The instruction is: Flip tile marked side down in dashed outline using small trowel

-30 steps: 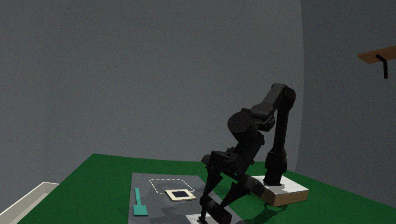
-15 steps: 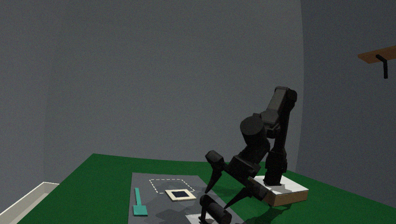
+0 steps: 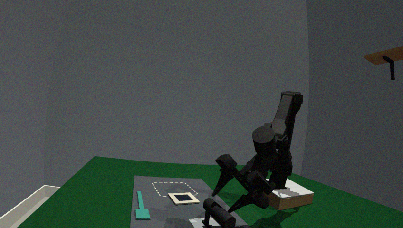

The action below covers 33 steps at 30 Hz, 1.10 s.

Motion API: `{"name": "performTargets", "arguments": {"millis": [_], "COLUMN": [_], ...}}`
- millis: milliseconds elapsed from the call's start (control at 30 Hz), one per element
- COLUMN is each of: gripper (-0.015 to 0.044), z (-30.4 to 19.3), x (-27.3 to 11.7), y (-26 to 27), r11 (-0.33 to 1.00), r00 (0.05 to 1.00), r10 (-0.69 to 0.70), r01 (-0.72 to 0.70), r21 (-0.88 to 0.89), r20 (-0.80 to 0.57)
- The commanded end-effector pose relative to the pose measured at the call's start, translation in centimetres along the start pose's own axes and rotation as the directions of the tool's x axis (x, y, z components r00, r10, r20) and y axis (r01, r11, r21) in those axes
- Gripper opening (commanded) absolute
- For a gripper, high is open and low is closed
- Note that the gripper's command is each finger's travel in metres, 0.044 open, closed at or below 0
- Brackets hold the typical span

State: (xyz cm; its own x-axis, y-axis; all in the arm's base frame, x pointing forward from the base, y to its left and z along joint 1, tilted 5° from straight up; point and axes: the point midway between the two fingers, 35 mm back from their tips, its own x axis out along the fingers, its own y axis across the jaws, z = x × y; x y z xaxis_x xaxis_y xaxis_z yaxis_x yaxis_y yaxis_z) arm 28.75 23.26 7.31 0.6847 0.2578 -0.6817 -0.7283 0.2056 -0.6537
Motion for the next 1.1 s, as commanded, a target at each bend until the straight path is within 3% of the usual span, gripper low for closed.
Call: {"name": "performTargets", "arguments": {"millis": [0, 233, 1067], "gripper": [0.03, 0.03, 0.03], "z": [-0.4, -1.3, -1.1], "x": [-0.3, -0.7, 2.4], "y": [0.2, 0.8, 0.5], "r11": [0.994, 0.949, 0.943], "r00": [1.0, 0.997, 0.998], "r10": [-0.029, -0.075, -0.066], "r01": [0.029, 0.076, 0.07], "r21": [-0.109, -0.306, -0.326], "r20": [0.007, 0.017, 0.023]}}
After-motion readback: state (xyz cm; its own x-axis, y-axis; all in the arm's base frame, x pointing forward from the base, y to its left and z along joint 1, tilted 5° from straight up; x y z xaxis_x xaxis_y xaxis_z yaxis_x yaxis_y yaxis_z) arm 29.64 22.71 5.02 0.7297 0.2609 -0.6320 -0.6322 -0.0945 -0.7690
